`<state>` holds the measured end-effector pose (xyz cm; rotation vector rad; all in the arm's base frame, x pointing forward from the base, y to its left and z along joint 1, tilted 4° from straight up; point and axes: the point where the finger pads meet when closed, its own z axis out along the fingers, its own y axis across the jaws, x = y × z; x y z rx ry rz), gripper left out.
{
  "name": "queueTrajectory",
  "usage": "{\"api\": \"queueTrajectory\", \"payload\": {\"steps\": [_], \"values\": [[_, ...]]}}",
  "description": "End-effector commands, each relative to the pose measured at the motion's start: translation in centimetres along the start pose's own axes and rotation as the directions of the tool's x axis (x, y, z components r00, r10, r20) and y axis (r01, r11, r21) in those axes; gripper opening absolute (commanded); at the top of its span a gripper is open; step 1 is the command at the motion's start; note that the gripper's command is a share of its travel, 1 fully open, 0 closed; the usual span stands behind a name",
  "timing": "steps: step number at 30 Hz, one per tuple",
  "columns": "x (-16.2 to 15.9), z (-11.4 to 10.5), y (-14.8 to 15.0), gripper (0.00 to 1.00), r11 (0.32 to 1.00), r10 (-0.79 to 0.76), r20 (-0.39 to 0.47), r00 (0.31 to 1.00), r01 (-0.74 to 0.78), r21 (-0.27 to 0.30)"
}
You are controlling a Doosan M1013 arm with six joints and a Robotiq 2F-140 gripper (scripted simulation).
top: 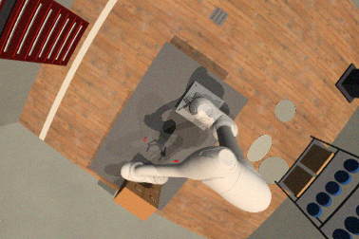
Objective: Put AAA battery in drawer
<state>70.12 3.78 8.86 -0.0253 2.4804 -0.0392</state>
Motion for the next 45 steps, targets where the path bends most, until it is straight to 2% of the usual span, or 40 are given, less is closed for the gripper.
{"api": "queueTrajectory", "payload": {"steps": [1,29,43,45], "values": [[0.4,0.2,-0.2,1.00,1.000,0.003,0.018,1.000,-0.003,0.026],[0.5,1.0,-0.2,1.00,1.000,0.001,0.076,0.997,-0.003,0.027],[0.3,1.9,0.1,1.00,1.000,0.000,0.156,0.988,-0.003,0.018],[0.2,2.3,0.0,1.00,1.000,-0.001,0.195,0.981,-0.003,0.019]]}}
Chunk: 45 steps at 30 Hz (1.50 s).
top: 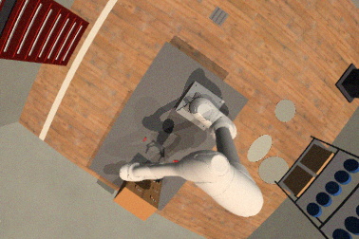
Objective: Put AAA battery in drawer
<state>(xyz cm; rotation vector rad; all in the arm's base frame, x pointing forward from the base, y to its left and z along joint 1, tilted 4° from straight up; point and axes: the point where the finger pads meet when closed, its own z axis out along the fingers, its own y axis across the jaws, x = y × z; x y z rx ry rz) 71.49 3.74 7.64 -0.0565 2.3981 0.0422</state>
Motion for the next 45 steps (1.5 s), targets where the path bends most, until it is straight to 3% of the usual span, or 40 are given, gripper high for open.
{"api": "queueTrajectory", "payload": {"steps": [1,12,22,45], "values": [[0.6,0.7,0.0,1.00,0.996,-0.010,0.131,0.991,-0.001,0.085],[0.6,2.6,-0.2,1.00,0.996,-0.024,0.288,0.957,-0.001,0.085],[0.6,3.4,-0.2,1.00,0.996,-0.029,0.355,0.934,-0.001,0.084],[0.6,4.0,-0.3,1.00,0.996,-0.033,0.402,0.915,-0.001,0.084]]}}
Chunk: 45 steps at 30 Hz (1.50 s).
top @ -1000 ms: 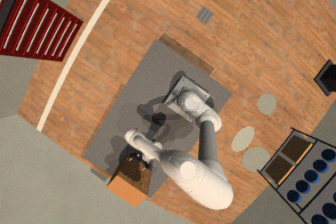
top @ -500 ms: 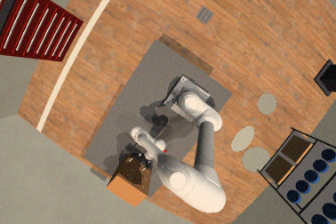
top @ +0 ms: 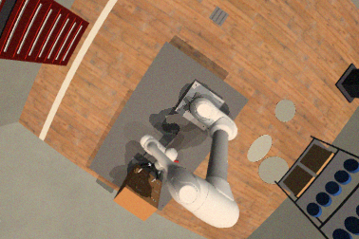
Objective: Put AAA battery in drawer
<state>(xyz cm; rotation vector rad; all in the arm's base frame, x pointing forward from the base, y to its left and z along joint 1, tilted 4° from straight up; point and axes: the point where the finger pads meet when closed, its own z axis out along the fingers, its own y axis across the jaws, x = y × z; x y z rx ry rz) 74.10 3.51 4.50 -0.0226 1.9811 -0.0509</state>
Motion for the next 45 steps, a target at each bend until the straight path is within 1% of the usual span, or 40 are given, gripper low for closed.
{"api": "queueTrajectory", "payload": {"steps": [1,7,12,19,21,29,35,45], "values": [[0.3,-0.2,0.1,1.00,1.000,-0.001,-0.001,1.000,0.001,-0.002],[0.5,-0.2,0.1,1.00,1.000,-0.002,-0.001,1.000,0.001,-0.002],[1.4,0.2,0.1,1.00,1.000,-0.002,-0.001,1.000,0.001,-0.002],[4.1,1.2,0.1,1.00,1.000,-0.002,-0.001,1.000,0.001,-0.002],[4.1,1.2,0.1,1.00,1.000,-0.002,-0.001,1.000,0.001,-0.002],[7.8,2.5,0.1,1.00,1.000,-0.001,-0.001,1.000,0.001,-0.002],[9.8,3.2,0.1,1.00,1.000,-0.002,-0.001,1.000,0.001,-0.002],[10.6,3.5,0.1,1.00,1.000,-0.001,-0.001,1.000,0.001,-0.002]]}}
